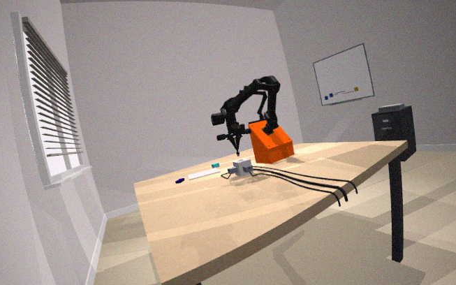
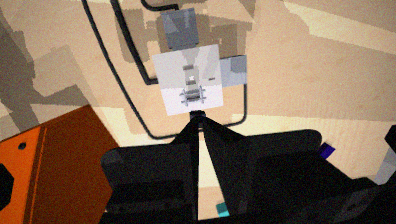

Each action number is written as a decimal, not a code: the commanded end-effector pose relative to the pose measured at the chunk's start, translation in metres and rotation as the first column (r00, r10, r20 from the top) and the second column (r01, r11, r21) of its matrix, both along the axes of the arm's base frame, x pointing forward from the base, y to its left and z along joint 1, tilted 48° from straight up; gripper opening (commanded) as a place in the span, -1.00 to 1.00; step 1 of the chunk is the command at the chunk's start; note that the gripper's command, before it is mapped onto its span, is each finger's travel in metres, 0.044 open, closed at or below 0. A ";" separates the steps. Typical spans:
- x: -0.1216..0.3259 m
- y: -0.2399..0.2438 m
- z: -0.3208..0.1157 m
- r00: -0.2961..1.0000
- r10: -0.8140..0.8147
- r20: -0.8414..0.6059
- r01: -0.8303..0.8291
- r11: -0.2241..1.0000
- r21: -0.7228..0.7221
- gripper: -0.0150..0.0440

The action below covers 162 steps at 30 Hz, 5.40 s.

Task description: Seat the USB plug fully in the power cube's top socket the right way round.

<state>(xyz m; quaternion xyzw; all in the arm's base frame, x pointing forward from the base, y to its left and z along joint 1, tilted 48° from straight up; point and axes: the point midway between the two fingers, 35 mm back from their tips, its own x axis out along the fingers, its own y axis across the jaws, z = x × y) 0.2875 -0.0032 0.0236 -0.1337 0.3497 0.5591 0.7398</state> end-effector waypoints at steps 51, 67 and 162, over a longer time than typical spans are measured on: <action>0.001 0.005 -0.001 0.996 0.054 0.071 -0.055 0.998 0.009 -0.49; 0.002 0.007 -0.002 0.995 0.056 0.078 -0.058 0.998 0.018 -0.49; 0.004 0.017 -0.006 0.992 0.065 0.107 -0.070 0.996 0.051 -0.49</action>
